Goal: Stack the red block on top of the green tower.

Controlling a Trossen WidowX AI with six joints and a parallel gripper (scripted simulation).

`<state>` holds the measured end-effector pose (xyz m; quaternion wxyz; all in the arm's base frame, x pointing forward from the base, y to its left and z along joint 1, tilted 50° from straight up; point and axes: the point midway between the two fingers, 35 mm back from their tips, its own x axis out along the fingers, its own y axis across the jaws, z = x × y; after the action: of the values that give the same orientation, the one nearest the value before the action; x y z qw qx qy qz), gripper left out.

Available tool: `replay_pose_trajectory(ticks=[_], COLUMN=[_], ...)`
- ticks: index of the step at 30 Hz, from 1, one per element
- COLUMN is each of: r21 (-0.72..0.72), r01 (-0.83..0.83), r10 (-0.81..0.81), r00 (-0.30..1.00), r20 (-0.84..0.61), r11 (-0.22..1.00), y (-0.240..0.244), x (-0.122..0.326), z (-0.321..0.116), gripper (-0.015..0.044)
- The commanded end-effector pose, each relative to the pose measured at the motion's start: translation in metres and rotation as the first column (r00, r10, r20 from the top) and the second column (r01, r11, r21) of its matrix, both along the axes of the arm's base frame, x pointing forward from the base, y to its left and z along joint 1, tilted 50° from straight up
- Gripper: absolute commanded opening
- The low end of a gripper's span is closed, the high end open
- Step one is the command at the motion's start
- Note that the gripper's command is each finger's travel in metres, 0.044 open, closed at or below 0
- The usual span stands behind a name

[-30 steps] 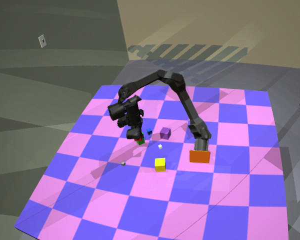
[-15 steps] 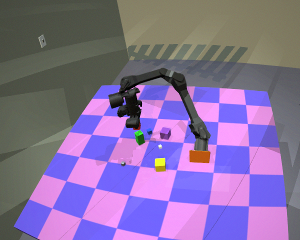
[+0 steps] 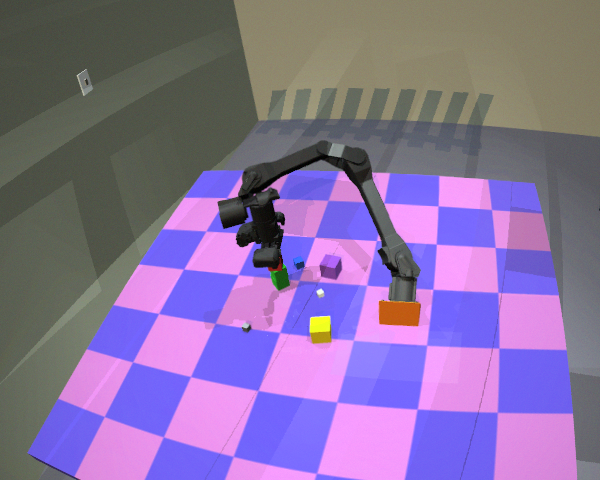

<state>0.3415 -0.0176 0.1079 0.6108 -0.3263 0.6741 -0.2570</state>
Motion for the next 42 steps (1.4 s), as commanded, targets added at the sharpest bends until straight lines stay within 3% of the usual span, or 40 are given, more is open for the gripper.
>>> replay_pose_trajectory(ticks=[1,26,42], r21=[-0.003,-0.003,0.000], r01=[-0.002,-0.002,0.000], r10=[0.002,0.002,0.000], r00=[1.000,1.000,1.000], r20=[0.002,0.002,0.002], r11=[1.000,1.000,1.000], y=[-0.0049,-0.0028,-0.0044], x=[-0.0013,-0.0011,-0.0014], z=[-0.0007,0.0012,-0.0016], gripper=[0.0000,0.0000,0.0420])
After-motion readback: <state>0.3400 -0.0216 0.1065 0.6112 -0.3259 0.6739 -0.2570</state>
